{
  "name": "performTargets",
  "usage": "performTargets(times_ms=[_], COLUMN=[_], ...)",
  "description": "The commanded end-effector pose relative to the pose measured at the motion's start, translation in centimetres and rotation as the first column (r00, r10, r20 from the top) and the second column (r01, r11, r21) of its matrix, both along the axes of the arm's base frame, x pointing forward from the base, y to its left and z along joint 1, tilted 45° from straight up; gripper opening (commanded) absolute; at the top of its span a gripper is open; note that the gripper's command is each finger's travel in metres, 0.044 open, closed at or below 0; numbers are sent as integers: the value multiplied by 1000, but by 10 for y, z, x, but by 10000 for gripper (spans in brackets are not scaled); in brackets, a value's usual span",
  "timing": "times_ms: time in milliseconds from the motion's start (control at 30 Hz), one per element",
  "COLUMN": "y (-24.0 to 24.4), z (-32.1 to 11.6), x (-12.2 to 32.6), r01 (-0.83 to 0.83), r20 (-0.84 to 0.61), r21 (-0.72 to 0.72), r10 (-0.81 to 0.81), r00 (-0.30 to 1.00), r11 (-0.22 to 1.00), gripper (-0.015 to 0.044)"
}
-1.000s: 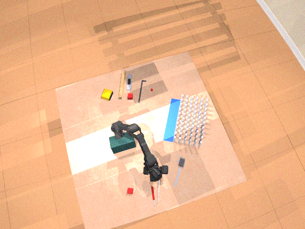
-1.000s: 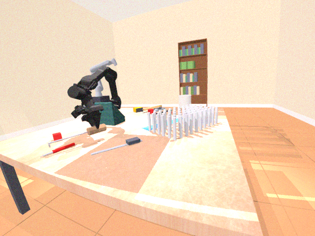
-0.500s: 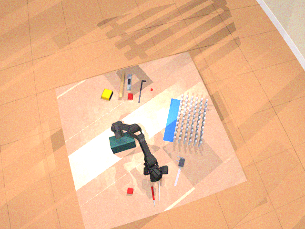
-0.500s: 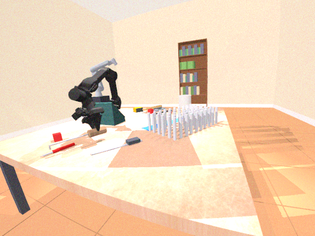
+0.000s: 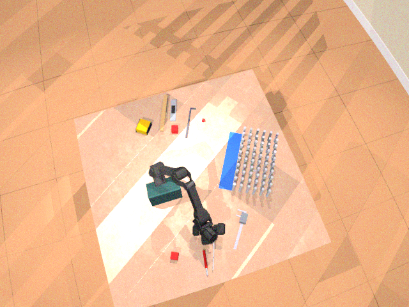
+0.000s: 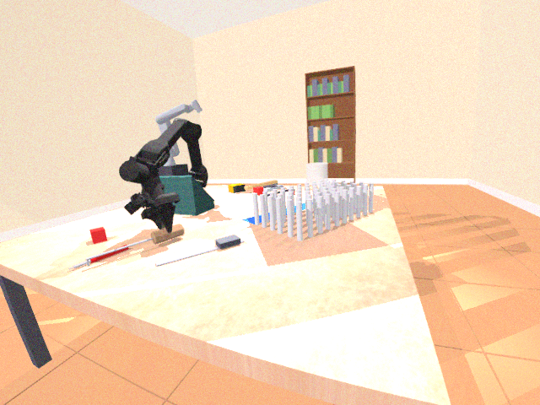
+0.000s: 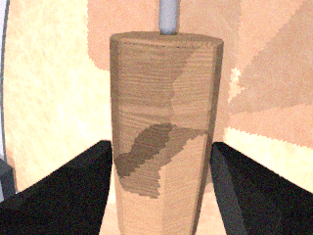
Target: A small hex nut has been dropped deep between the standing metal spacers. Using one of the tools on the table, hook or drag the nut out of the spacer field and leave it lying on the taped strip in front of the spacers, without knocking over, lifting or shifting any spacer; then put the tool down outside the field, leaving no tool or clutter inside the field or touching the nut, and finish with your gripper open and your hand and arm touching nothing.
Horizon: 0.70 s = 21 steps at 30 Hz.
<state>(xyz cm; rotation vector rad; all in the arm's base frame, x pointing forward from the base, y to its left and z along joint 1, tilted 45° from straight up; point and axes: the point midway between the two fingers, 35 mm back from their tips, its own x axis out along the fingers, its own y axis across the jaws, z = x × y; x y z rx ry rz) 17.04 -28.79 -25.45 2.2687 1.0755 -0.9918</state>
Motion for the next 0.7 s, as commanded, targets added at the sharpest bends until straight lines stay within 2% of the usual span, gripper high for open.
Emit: performTargets(times_ms=[0, 667], y=[4, 17], z=[-5, -16], x=[1, 2], r01=[4, 16], r20=[4, 22], r21=[-1, -26], r10=[-4, -15], r00=[1000, 1000], r11=[1000, 1000], gripper=[0, 0])
